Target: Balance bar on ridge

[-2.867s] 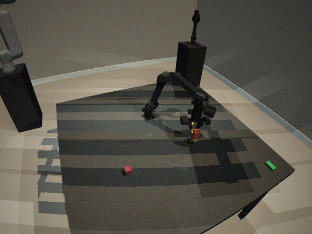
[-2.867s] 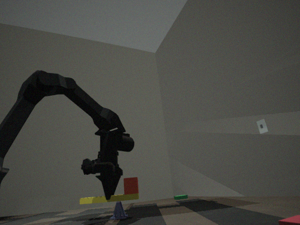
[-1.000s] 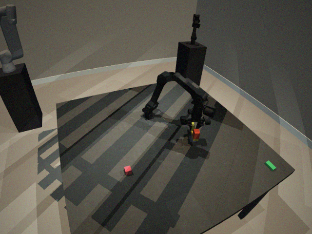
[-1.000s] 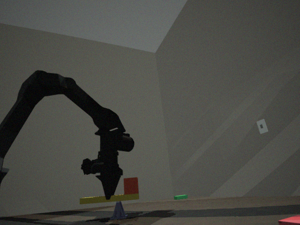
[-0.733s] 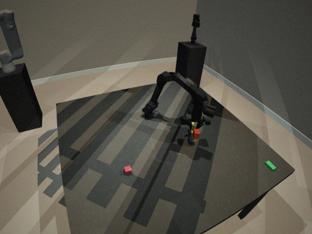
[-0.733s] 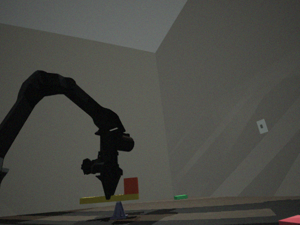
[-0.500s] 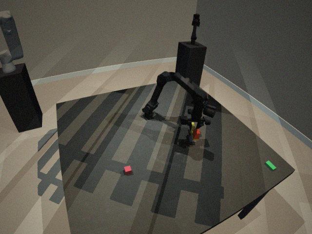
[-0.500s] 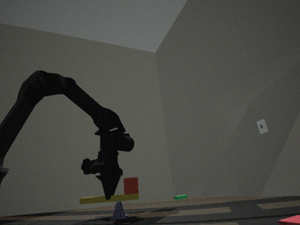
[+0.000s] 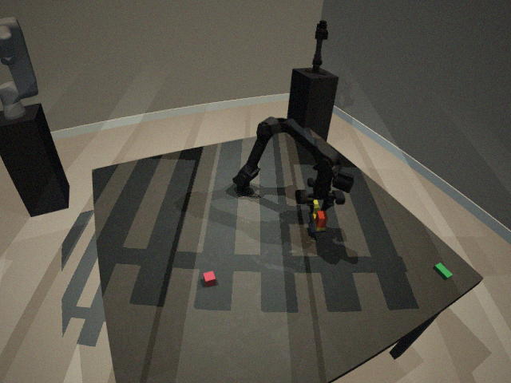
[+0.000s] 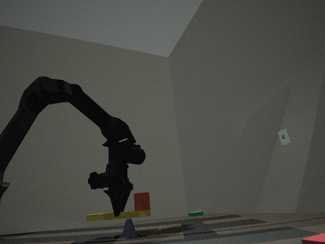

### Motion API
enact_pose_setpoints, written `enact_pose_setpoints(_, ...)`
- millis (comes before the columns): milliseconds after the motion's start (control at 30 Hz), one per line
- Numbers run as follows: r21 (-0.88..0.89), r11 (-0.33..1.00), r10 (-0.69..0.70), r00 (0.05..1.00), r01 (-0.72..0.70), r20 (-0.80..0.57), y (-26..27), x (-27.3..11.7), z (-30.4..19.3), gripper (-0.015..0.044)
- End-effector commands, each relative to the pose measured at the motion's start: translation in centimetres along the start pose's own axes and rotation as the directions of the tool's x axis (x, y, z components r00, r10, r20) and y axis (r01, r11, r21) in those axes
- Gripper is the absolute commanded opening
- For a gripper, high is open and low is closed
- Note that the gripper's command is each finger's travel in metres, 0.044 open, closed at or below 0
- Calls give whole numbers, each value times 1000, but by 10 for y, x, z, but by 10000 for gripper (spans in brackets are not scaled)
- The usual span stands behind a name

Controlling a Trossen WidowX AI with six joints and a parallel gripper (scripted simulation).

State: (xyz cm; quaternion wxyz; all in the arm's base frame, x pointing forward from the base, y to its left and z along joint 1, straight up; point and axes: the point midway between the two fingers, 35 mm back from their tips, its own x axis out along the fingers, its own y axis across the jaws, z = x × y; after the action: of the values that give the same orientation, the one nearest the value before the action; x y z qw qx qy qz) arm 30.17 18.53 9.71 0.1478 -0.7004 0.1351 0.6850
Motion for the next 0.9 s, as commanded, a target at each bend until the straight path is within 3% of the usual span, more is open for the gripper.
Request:
enact_pose_setpoints(0,0,1000,0,1000,0,0,0,0,0,185)
enact_pose_setpoints(300,0,1000,0,1000,0,0,0,0,0,185)
enact_pose_setpoints(633,0,1000,0,1000,0,0,0,0,0,440)
enact_pose_setpoints(767,0,1000,0,1000,0,0,-1,-7,-1,440)
enact_pose_setpoints(867,0,1000,0,1000,0,0,-4,-39,-3,440)
